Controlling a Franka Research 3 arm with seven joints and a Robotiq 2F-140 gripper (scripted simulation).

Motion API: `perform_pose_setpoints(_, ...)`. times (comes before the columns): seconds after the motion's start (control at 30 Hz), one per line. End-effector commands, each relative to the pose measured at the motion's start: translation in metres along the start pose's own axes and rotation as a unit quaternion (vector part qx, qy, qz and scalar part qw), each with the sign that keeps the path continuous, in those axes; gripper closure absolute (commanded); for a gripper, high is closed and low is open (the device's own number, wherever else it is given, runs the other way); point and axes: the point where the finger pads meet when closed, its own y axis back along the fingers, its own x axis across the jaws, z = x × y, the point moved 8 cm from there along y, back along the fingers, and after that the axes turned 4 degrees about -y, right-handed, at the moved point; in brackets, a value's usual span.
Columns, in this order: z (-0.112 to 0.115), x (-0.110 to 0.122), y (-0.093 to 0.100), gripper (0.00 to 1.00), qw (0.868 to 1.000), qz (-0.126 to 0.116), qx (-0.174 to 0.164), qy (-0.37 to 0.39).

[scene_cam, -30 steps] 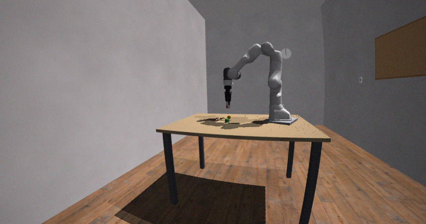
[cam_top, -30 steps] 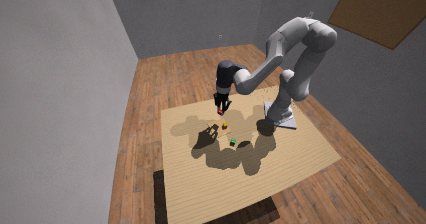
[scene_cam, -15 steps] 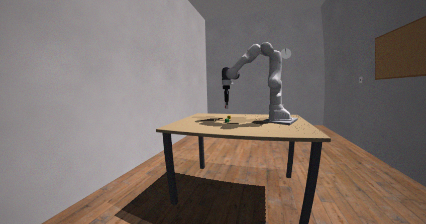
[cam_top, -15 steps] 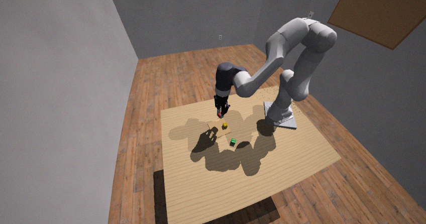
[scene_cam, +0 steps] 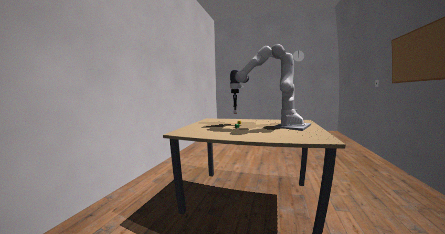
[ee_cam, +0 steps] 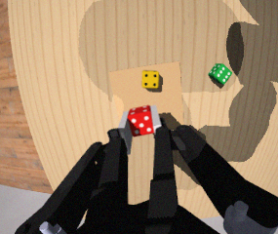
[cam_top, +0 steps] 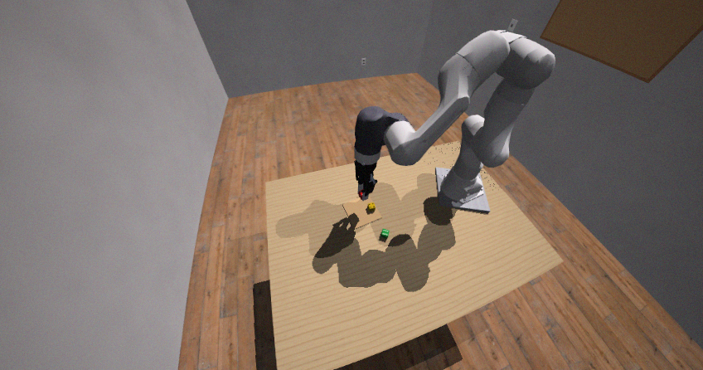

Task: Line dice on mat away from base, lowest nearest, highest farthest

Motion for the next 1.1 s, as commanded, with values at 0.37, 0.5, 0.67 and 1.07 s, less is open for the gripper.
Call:
perform_pose_setpoints(0.37, 0.008, 0.015, 0.0, 0.84, 0.992, -0.005, 0.004, -0.127)
perform_pose_setpoints(0.5, 0.008, 0.015, 0.0, 0.84, 0.992, -0.005, 0.004, -0.127)
perform_pose_setpoints(0.67, 0.008, 0.015, 0.0, 0.84, 0.992, -0.005, 0.004, -0.127)
perform_pose_setpoints(1.07, 0.008, 0.015, -0.028, 0.84, 0.992, -0.005, 0.004, -0.127)
